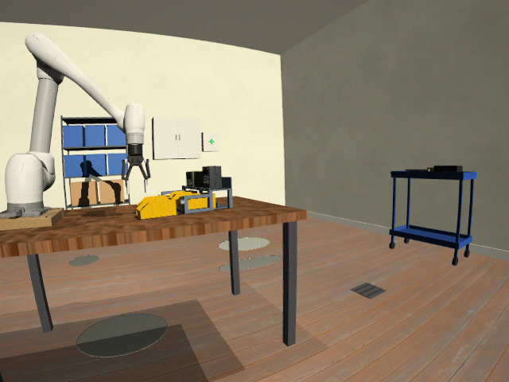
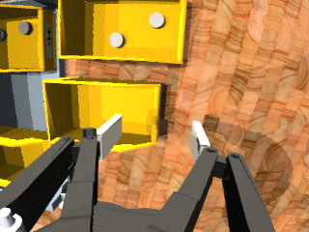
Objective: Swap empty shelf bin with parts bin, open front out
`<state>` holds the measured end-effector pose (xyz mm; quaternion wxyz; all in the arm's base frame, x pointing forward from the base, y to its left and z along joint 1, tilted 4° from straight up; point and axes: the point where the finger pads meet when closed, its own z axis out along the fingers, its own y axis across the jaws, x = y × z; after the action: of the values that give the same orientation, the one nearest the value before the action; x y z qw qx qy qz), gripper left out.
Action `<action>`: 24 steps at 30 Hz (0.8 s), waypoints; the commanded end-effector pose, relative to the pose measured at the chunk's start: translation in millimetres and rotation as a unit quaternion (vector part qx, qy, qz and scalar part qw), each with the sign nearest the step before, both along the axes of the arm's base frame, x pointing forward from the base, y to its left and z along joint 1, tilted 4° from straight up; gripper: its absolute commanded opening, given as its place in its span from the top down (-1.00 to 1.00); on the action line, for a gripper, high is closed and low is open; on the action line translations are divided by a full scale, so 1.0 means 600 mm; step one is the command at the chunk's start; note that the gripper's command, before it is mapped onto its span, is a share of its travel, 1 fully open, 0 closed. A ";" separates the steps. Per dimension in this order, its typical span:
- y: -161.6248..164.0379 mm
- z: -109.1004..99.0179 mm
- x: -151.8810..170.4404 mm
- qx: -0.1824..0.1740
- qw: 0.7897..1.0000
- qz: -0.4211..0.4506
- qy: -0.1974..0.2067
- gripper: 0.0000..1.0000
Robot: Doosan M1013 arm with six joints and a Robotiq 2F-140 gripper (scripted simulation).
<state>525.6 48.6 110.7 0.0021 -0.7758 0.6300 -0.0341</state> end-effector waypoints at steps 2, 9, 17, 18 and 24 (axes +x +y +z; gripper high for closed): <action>0.004 0.008 0.005 0.002 1.000 0.001 -0.002 -0.23; 0.004 0.008 0.005 0.002 1.000 0.001 -0.002 -0.23; 0.004 0.008 0.005 0.002 1.000 0.001 -0.002 0.80; 0.004 0.008 0.005 0.002 1.000 0.001 -0.002 0.80; 0.004 0.008 0.005 0.002 1.000 0.001 -0.002 0.80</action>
<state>525.6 48.6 111.4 0.0021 -0.7758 0.6300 -0.0340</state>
